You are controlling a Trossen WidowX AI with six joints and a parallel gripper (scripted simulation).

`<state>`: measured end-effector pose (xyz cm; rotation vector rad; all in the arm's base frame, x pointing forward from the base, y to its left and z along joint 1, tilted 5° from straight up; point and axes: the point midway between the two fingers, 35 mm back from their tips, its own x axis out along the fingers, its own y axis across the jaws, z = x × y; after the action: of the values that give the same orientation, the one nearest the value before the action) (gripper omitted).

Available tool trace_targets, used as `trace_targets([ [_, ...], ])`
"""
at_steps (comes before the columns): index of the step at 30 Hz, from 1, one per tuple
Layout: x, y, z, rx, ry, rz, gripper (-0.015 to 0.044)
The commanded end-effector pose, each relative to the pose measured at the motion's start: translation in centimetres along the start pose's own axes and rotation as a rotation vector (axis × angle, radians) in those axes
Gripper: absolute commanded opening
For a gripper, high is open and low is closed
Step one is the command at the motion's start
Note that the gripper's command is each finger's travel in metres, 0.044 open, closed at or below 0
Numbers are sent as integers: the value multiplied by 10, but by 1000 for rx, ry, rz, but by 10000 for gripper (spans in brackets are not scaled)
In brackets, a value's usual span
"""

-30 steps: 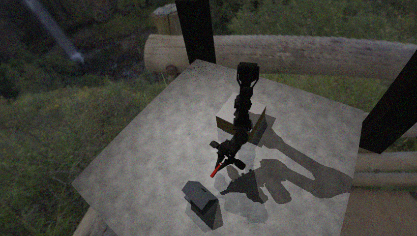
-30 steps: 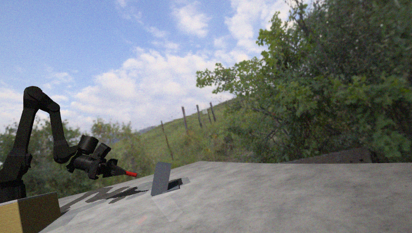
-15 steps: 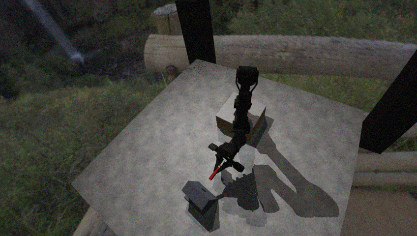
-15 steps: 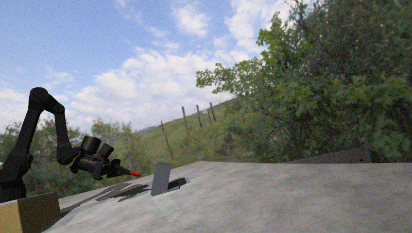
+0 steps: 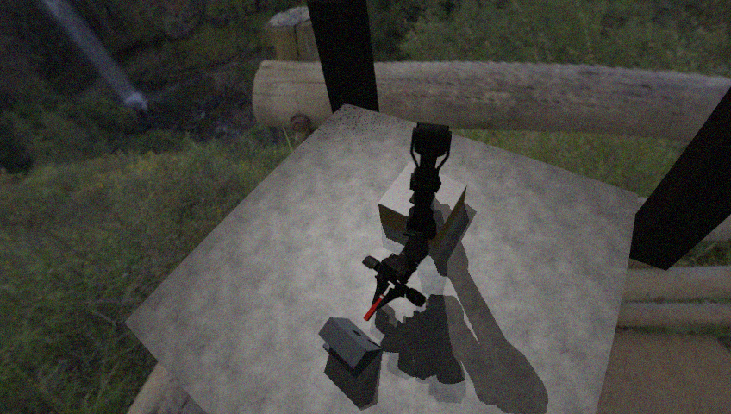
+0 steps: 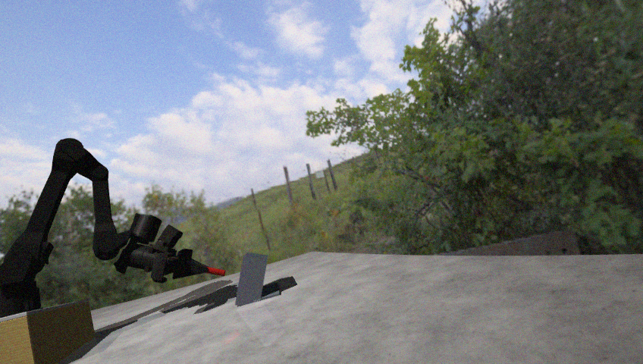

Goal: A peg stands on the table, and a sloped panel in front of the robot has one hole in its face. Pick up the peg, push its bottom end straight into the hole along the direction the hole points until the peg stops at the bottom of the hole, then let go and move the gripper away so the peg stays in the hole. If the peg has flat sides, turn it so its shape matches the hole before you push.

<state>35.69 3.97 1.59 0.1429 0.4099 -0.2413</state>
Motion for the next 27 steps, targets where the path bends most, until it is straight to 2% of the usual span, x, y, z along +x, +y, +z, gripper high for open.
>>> trace_targets([
  [1,4,1,-1,-4,-2,5,0],
  [27,23,1,-1,-2,-18,11,0],
])
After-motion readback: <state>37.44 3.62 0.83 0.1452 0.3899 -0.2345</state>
